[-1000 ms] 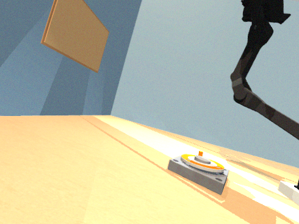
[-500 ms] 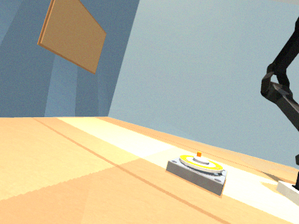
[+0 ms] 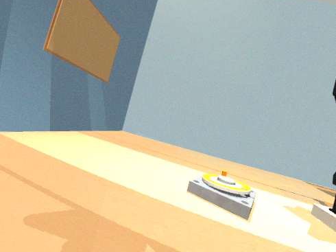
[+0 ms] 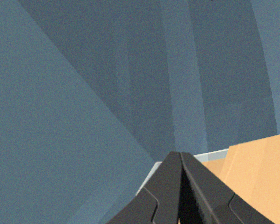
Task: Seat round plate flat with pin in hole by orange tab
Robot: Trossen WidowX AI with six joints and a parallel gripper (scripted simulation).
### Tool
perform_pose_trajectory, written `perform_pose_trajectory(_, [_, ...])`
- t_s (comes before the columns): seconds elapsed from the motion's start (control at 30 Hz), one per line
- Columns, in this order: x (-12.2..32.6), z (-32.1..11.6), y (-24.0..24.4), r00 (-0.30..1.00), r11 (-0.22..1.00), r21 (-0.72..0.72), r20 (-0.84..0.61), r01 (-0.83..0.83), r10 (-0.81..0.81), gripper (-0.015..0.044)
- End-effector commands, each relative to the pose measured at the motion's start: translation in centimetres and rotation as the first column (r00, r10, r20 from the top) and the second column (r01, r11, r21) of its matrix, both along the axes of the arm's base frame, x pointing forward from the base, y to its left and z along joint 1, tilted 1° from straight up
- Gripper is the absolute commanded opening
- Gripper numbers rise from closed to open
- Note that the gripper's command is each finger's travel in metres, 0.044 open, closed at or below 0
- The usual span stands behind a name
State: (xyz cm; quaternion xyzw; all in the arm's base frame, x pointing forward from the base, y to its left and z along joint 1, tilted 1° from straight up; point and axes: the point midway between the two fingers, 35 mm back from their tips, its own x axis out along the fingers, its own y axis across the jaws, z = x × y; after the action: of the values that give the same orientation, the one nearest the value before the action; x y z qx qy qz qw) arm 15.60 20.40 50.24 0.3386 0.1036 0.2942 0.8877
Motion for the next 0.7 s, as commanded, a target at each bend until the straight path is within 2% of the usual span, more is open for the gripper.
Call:
perform_pose_trajectory(0.0, [3.1, -3.7, 1.3, 0.998, 0.979, -0.193, -0.008, 0.057, -0.06, 0.0])
perform_pose_trajectory(0.1, [6.1, -7.2, 1.4, 0.993, 0.927, -0.362, -0.025, 0.097, -0.113, 0.0])
perform_pose_trajectory(0.23, [11.0, -13.3, -0.2, 0.976, 0.792, -0.602, -0.089, 0.104, -0.197, 0.0])
perform_pose_trajectory(0.33, [12.4, -15.5, -1.2, 0.967, 0.739, -0.668, -0.122, 0.087, -0.223, 0.0])
perform_pose_trajectory(0.5, [16.3, -23.1, -6.2, 0.908, 0.57, -0.82, -0.272, -0.047, -0.317, 0.0])
perform_pose_trajectory(0.57, [16.6, -24.1, -7.0, 0.896, 0.552, -0.831, -0.297, -0.072, -0.331, 0.0])
perform_pose_trajectory(0.67, [17.5, -28.4, -10.8, 0.826, 0.492, -0.849, -0.411, -0.192, -0.387, 0.0])
